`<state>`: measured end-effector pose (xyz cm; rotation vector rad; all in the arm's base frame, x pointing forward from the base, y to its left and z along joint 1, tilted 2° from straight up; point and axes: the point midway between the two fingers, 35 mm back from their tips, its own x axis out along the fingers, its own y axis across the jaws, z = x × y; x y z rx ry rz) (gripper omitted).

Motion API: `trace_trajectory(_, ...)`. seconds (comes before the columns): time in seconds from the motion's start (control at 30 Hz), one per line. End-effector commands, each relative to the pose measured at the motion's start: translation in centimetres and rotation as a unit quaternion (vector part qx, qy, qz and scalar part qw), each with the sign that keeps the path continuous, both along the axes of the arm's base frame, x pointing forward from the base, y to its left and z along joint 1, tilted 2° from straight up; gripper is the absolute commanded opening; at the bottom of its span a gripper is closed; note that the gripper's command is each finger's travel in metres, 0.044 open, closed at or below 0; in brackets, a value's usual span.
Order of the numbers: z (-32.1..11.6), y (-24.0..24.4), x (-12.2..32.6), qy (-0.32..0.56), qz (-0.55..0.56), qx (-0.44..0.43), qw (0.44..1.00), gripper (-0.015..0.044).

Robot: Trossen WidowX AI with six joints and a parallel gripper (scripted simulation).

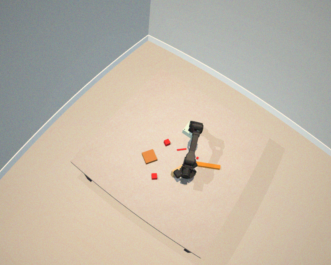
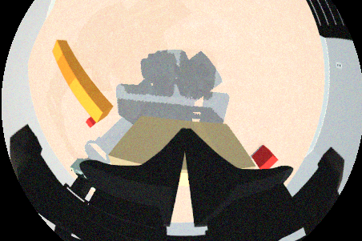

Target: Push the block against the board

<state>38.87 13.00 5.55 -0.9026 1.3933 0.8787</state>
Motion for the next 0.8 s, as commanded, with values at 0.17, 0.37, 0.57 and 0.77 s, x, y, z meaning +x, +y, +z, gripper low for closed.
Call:
trace_trajectory(0.17, 0.0, -0.8, -0.1, -0.005, -0.002, 0.002, 1.0, 0.0)
trace_trajectory(0.37, 0.1, -1.7, -0.5, -0.005, -0.002, 0.002, 1.0, 0.0)
trace_trajectory(0.57, 0.1, -2.6, -0.9, -0.004, -0.002, 0.001, 1.0, 0.0)
trace_trajectory(0.77, 0.1, -3.5, -1.3, -0.004, -0.002, 0.001, 1.0, 0.0)
